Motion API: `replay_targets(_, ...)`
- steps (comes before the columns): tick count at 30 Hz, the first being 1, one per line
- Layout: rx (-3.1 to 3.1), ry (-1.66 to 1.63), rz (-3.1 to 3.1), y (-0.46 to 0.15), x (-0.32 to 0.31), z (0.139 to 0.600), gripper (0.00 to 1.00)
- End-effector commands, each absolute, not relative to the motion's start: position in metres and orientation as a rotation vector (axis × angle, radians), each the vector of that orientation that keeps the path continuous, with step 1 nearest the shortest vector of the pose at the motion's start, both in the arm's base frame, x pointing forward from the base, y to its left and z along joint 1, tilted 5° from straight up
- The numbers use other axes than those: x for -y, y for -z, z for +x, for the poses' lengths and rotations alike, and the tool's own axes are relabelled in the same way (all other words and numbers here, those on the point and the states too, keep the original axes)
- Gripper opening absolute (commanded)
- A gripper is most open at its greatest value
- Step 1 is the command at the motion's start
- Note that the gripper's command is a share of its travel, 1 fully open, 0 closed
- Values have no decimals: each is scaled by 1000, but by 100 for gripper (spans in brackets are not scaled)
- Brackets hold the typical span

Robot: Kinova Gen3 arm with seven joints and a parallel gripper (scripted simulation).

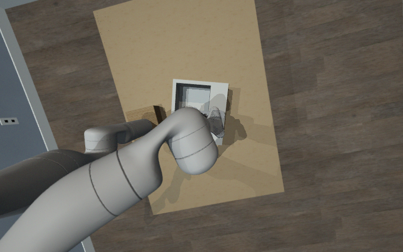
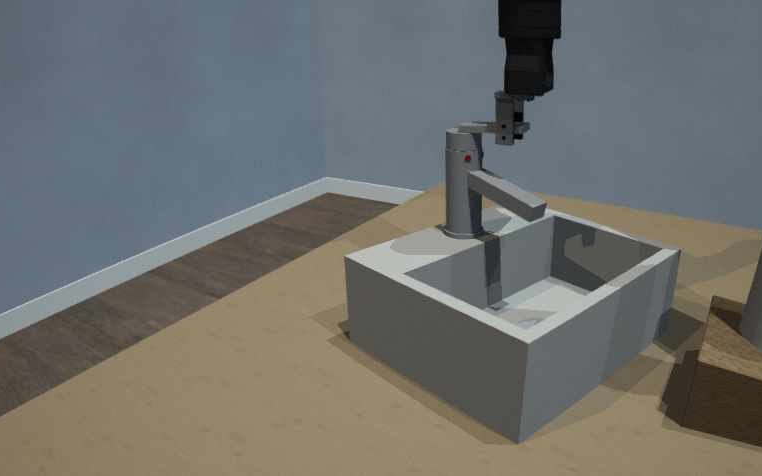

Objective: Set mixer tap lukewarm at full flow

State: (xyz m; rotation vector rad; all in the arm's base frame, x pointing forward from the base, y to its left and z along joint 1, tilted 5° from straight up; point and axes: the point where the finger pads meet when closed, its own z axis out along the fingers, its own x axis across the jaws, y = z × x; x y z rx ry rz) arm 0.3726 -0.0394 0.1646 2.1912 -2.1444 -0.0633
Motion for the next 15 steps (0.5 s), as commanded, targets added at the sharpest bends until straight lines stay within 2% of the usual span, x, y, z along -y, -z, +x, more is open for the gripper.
replay_targets(1, 2167, 58, 2169, -165, 38, 373, 0)
replay_targets(15, 2345, 48, 1970, -165, 27, 374, 0)
